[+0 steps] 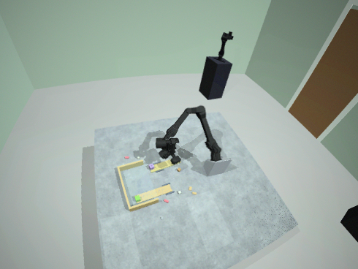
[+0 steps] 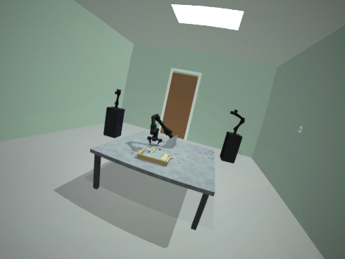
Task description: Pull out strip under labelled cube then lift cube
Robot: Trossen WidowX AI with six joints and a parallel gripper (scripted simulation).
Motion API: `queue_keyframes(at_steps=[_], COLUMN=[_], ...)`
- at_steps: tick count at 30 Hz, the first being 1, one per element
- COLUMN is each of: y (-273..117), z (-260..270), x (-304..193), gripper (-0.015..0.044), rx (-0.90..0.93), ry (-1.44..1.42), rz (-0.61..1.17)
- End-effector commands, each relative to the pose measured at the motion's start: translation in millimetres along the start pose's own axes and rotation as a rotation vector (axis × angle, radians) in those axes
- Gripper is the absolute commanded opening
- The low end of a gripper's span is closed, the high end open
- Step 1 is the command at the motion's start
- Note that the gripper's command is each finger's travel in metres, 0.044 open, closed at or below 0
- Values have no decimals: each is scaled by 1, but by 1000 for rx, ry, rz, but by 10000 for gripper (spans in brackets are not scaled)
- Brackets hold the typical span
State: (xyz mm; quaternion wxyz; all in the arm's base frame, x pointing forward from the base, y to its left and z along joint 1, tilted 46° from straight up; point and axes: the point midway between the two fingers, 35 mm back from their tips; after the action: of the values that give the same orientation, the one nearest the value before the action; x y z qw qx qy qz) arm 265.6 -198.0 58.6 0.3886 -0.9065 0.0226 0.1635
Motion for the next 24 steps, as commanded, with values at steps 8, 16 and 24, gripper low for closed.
queue_keyframes(at_steps=[8, 16, 24], y=[-5, -9, -12], z=[-13, -22, -32], x=[37, 62, 87], gripper=[440, 440, 440], rx=[-4, -4, -4], ry=[1, 2, 3], rz=[5, 4, 3])
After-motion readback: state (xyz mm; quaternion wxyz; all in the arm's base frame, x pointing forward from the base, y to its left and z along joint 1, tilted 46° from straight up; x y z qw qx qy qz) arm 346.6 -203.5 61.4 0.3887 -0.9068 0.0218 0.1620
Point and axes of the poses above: the point midway between the two fingers, 35 mm back from their tips, its own y axis out along the fingers, its own z axis across the jaws, x = y × z, and after that the axes turned 9 degrees about -y, right-handed
